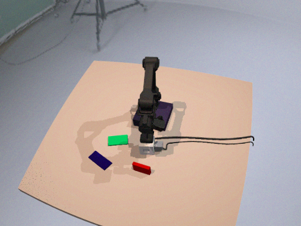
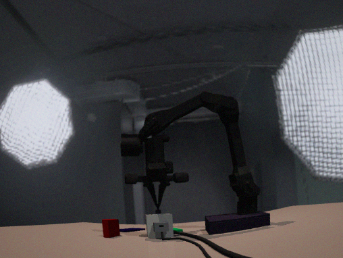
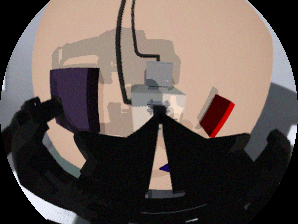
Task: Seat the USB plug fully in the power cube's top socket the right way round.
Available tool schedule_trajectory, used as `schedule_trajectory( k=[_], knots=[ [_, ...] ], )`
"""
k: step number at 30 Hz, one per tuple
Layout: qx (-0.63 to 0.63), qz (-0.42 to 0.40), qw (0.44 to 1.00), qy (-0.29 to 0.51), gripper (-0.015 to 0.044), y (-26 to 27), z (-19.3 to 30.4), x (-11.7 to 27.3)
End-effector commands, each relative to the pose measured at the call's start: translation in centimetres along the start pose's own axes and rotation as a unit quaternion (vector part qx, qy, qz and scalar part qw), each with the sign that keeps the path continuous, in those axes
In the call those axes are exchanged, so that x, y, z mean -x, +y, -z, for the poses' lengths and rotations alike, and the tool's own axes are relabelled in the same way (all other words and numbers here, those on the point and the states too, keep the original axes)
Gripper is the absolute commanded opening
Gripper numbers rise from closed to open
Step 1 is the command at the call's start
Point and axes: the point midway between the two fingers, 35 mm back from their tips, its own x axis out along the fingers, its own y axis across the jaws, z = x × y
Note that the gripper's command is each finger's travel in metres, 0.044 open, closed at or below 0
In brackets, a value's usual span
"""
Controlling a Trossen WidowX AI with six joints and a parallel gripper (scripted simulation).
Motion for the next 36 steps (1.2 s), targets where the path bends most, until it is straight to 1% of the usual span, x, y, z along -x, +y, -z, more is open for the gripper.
schedule_trajectory(
  k=[1, 27, 30, 31, 36],
  knots=[
    [0.001, -0.001, 1.000, 0.002, 0.0000, 0.01, 0.03, -0.13],
    [0.001, -0.001, 1.000, 0.002, 0.0000, 0.01, 0.03, -0.13],
    [0.000, 0.000, 1.000, 0.000, 0.0079, 0.01, 0.00, -0.06],
    [0.000, 0.000, 1.000, 0.000, 0.0095, 0.01, 0.00, -0.06],
    [0.000, 0.000, 1.000, 0.000, 0.0095, 0.01, 0.00, -0.06]
  ],
)
